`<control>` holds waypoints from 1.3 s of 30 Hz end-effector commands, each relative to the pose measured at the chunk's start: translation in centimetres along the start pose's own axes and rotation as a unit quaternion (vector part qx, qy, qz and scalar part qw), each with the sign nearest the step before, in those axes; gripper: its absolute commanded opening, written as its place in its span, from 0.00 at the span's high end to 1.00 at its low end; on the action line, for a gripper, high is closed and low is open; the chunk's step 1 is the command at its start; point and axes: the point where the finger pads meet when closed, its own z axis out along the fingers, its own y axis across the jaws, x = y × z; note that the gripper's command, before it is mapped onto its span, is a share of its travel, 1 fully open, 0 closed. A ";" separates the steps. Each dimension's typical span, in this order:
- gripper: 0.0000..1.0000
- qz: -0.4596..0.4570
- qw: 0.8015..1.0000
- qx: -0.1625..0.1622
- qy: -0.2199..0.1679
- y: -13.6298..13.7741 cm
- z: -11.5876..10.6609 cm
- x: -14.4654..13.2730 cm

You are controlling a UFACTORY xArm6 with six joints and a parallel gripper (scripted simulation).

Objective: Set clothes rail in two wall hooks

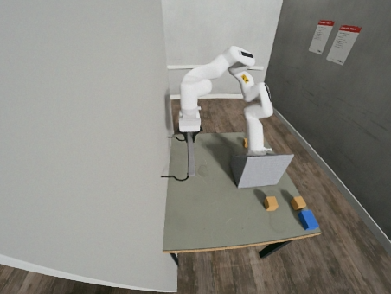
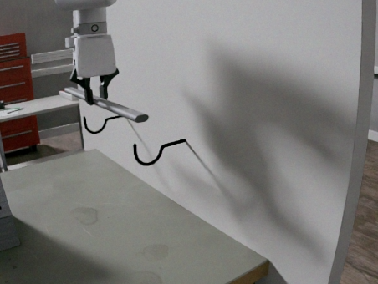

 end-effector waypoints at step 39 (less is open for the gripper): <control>1.00 0.001 1.000 -0.002 0.001 5.1 -0.2 0.0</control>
